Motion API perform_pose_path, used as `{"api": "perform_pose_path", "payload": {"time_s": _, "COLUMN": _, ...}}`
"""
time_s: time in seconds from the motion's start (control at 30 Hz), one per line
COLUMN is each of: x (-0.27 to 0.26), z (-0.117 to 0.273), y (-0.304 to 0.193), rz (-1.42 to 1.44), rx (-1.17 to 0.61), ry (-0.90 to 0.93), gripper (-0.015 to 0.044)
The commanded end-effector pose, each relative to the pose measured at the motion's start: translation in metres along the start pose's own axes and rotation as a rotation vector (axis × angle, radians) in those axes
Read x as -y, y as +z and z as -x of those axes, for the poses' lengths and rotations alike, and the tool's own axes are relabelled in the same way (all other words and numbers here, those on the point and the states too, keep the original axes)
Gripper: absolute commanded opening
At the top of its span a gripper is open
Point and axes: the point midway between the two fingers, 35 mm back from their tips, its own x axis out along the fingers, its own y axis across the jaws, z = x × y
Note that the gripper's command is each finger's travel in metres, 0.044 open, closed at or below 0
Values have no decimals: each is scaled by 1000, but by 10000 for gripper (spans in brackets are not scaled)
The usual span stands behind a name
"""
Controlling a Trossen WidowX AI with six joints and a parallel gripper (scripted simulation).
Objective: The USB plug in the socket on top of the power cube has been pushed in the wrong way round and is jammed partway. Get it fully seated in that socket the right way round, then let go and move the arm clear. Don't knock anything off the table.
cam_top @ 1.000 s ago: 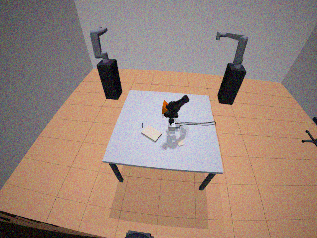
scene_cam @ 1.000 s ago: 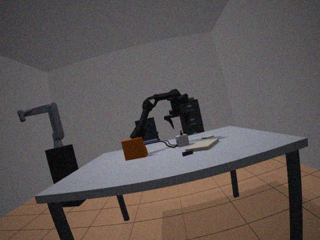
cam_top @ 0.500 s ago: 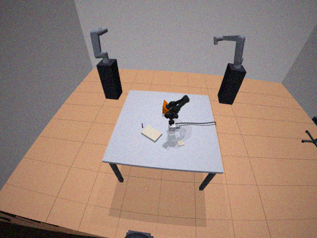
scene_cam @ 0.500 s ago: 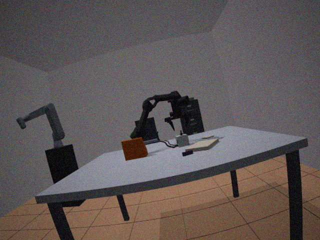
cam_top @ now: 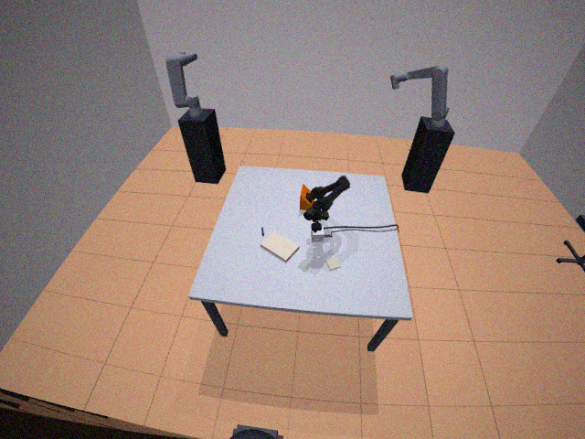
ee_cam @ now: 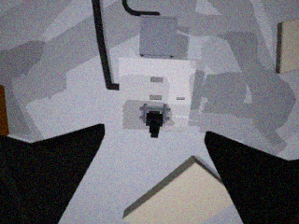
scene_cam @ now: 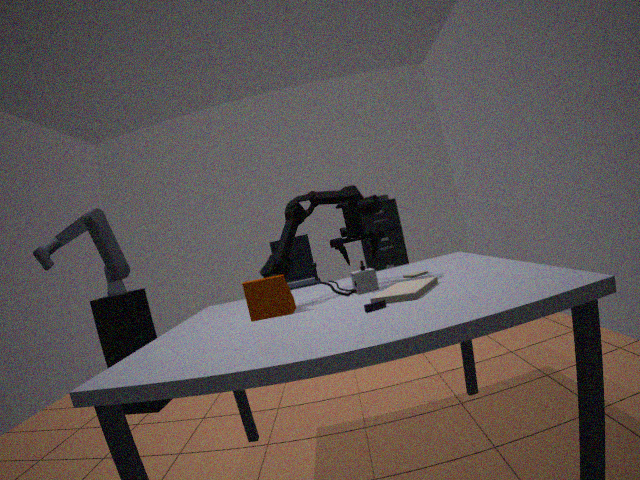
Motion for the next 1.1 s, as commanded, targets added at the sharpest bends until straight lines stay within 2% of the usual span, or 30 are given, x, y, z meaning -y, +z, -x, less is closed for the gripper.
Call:
{"api": "perform_pose_path", "payload": {"time_s": 0.0, "x": 0, "z": 0, "y": 0, "rz": 0, "rx": 0, "ry": 0, "gripper": 414}}
{"api": "perform_pose_path", "payload": {"time_s": 0.5, "x": 0, "z": 0, "y": 0, "rz": 0, "rx": 0, "ry": 0, "gripper": 20}}
{"api": "perform_pose_path", "payload": {"time_s": 0.6, "x": 0, "z": 0, "y": 0, "rz": 0, "rx": 0, "ry": 0, "gripper": 0}}
{"api": "perform_pose_path", "payload": {"time_s": 1.07, "x": 0, "z": 0, "y": 0, "rz": 0, "rx": 0, "ry": 0, "gripper": 0}}
